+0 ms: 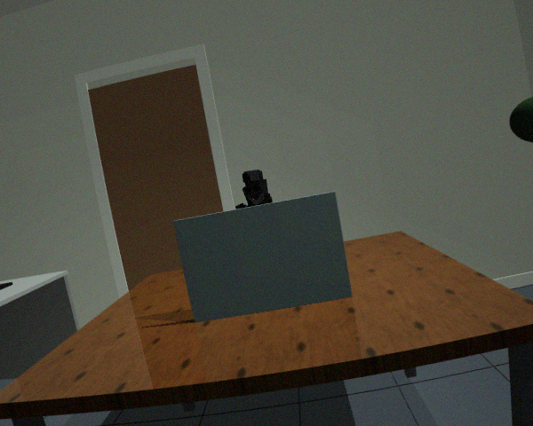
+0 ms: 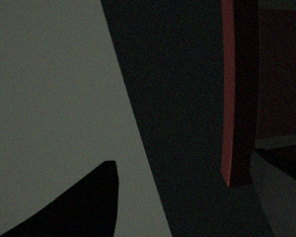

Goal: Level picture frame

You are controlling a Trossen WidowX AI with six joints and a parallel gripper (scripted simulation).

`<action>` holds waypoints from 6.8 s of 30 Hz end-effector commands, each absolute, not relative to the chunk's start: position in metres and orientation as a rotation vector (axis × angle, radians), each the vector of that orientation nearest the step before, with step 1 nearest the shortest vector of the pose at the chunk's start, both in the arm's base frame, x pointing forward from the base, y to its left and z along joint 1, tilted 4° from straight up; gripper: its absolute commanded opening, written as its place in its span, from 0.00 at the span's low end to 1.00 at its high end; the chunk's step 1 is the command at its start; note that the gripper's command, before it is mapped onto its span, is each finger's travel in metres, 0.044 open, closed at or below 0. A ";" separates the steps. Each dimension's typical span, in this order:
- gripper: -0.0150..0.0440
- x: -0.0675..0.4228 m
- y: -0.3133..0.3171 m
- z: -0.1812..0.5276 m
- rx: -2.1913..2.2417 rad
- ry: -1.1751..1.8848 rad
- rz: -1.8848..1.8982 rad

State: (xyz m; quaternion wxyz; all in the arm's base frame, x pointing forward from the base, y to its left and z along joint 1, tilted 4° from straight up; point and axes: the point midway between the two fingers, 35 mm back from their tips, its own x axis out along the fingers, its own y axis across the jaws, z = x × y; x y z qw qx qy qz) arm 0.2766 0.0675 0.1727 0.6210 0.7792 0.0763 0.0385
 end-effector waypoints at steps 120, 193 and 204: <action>0.25 0.376 0.086 0.113 1.785 0.175 0.097; 0.25 0.376 0.086 0.122 1.785 0.175 0.097; 0.25 0.376 0.088 0.122 1.786 0.175 0.097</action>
